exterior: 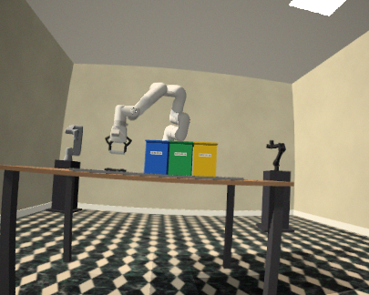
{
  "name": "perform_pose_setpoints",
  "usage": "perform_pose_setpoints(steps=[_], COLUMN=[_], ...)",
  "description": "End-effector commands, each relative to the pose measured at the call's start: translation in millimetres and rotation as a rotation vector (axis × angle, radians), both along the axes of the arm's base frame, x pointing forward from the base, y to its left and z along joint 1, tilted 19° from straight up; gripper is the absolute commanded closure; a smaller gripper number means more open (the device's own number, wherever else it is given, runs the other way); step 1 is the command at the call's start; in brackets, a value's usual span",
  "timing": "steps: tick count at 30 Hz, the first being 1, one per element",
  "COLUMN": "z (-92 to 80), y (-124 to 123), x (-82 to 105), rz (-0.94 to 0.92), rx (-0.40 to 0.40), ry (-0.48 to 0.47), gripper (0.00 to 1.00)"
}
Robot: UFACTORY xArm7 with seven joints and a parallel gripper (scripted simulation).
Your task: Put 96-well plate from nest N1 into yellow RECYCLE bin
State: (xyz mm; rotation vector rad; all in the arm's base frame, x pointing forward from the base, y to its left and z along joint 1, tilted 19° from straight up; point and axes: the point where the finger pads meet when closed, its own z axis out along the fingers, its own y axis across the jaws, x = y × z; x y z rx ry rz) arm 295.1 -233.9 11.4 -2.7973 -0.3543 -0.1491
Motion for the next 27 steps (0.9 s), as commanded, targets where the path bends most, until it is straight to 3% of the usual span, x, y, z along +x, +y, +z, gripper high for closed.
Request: perform_pose_setpoints(steps=[1,27], z=[10.1,44.8], y=[-5,-16], x=[0.3,-2.1], rz=[-0.001,-0.001], rx=[-0.003,-0.003], ry=[-0.003,-0.003], gripper=[1.0,1.0])
